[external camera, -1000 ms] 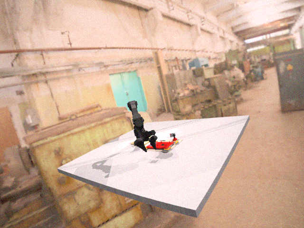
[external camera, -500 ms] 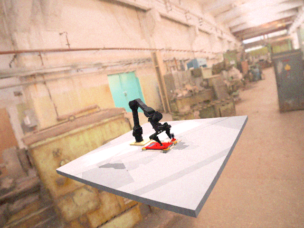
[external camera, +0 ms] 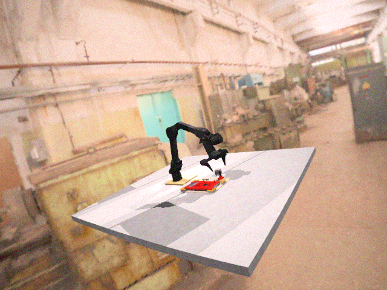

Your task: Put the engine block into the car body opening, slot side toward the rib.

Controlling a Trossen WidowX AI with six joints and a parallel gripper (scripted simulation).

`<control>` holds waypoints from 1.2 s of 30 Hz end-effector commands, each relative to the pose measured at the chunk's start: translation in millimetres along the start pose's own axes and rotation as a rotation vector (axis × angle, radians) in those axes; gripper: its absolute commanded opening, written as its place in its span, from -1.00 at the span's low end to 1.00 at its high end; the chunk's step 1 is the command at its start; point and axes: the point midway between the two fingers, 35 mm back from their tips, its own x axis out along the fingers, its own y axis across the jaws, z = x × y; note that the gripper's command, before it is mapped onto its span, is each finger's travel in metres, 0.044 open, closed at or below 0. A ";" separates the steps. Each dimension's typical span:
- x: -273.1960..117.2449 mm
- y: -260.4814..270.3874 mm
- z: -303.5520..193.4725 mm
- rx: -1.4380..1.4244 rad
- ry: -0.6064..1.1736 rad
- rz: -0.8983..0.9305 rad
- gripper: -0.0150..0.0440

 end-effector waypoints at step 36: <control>14.6 28.0 -131.9 0.326 0.087 -0.195 1.00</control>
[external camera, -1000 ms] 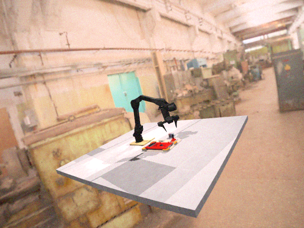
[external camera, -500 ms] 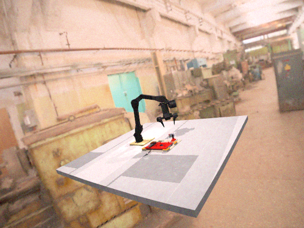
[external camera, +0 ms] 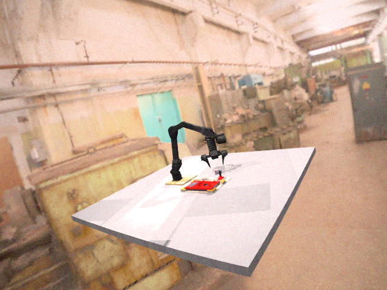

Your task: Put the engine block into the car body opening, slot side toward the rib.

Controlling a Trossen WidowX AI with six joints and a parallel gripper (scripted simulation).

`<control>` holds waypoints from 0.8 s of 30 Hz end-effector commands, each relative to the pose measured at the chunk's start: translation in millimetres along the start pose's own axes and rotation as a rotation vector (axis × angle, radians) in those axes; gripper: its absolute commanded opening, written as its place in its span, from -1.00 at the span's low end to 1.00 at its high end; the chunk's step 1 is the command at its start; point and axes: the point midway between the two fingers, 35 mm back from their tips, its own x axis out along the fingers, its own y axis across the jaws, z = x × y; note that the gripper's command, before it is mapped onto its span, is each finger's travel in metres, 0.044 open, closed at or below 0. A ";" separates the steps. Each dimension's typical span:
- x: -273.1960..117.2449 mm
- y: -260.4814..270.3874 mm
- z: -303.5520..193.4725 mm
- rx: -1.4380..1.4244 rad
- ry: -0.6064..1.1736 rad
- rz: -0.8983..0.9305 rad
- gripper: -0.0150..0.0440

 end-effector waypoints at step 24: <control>40.9 0.9 1.4 0.005 -0.005 0.001 1.00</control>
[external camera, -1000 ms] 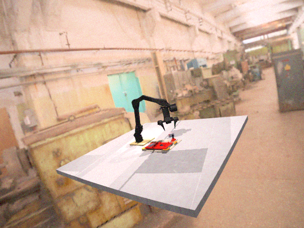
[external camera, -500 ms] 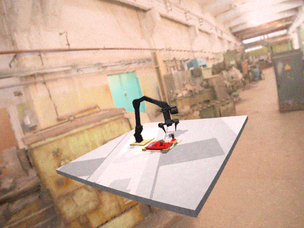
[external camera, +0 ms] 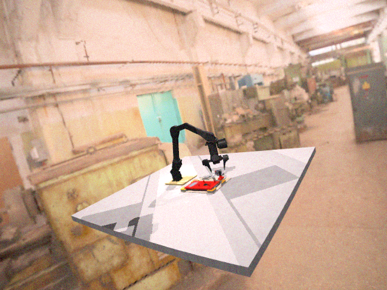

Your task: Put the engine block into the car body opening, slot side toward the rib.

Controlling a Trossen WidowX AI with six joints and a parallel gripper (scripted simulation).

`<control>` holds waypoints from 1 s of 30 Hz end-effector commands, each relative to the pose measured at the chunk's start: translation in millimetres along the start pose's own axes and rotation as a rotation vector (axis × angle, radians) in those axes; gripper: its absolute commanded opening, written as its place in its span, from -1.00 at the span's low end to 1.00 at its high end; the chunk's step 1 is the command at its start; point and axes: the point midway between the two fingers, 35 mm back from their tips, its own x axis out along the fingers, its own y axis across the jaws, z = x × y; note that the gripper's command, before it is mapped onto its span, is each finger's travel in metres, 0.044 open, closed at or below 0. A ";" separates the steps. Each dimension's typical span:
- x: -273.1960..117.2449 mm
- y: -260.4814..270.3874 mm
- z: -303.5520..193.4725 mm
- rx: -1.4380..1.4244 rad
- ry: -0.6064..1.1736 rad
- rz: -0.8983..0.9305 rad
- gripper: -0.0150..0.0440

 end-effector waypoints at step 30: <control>-25.7 7.0 3.2 0.005 -0.005 -0.001 -0.49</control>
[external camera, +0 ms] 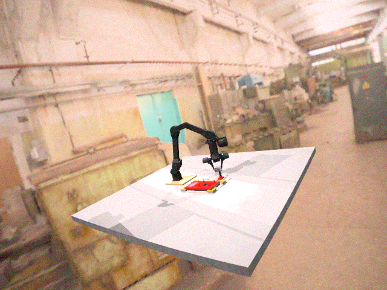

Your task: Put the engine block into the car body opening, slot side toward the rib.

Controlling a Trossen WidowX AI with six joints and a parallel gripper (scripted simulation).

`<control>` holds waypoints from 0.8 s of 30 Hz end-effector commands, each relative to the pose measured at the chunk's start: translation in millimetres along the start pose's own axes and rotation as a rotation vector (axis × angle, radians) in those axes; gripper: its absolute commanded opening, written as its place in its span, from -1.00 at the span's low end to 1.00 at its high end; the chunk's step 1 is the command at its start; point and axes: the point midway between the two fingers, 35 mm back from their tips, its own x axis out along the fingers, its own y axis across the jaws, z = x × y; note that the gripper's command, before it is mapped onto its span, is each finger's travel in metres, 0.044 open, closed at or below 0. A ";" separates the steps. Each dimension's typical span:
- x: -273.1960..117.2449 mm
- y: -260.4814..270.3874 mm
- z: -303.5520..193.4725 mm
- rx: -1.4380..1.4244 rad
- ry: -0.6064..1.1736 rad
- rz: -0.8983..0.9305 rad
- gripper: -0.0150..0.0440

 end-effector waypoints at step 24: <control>-88.0 4.2 5.8 0.000 -0.006 0.010 -0.49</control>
